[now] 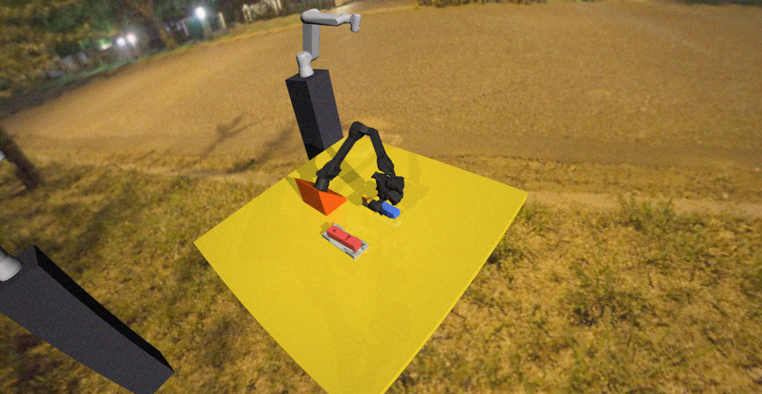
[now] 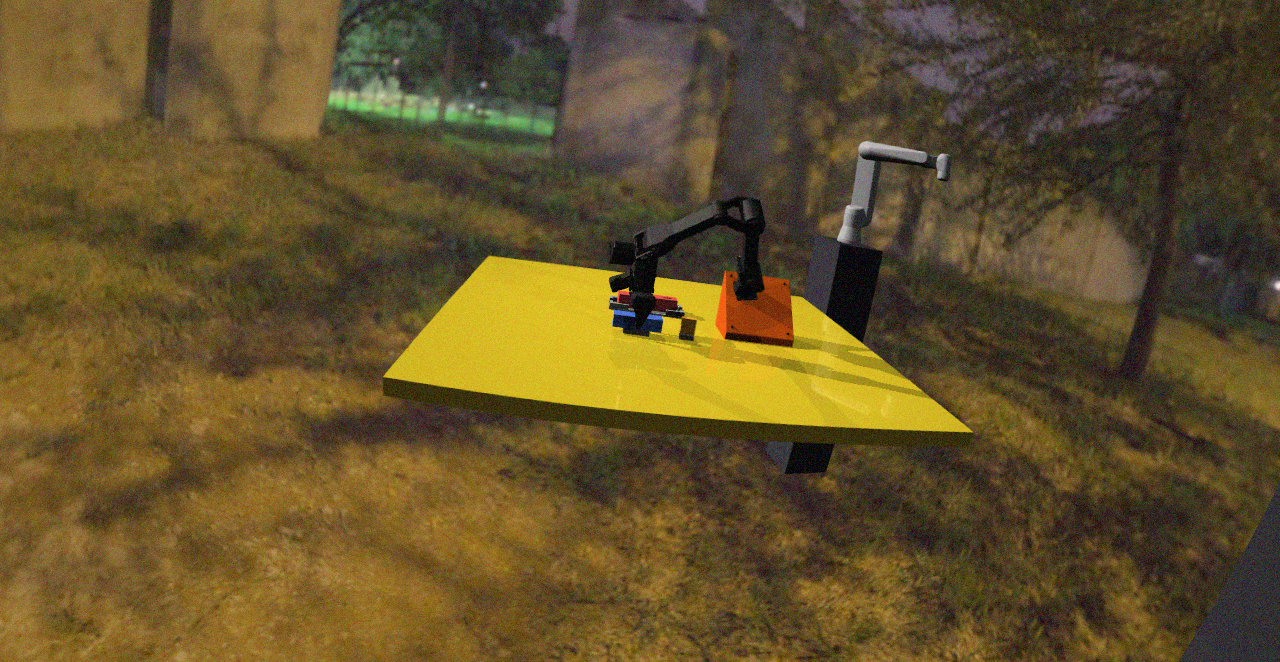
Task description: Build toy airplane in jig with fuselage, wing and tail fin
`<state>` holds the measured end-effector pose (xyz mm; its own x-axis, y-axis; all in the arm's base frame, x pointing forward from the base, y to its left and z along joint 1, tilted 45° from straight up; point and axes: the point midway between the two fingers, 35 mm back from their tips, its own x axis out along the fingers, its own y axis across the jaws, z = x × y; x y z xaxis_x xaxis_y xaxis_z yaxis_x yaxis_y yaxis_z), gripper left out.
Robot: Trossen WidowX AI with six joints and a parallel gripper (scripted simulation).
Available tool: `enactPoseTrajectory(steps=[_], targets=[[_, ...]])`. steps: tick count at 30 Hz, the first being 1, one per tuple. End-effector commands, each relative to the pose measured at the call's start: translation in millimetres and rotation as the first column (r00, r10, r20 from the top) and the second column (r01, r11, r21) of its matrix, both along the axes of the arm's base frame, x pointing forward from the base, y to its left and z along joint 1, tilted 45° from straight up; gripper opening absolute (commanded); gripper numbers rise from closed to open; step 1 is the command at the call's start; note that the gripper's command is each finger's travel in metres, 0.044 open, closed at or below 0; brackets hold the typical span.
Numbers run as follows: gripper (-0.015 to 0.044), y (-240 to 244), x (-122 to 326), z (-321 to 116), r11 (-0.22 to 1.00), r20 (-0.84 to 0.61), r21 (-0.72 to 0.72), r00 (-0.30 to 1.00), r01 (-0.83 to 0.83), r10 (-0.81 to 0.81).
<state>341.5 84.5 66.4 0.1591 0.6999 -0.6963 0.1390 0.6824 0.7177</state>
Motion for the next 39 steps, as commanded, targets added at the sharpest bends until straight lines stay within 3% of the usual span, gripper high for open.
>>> enactPoseTrajectory(steps=[1,7,13,18,39], targets=[[0.0335,1,0,-2,1.0,-0.004,-0.003,1.0,0.003,-0.003],[0.0177,1,0,-2,1.0,-0.004,-0.003,1.0,0.003,-0.003],[0.0138,1,0,-2,1.0,-0.004,-0.003,1.0,0.003,-0.003],[0.0006,-1,0,-1,1.0,-0.003,-0.006,1.0,-0.002,0.002],[0.0,-41,-3,35,1.0,-0.005,-0.018,1.0,-0.012,0.012]])
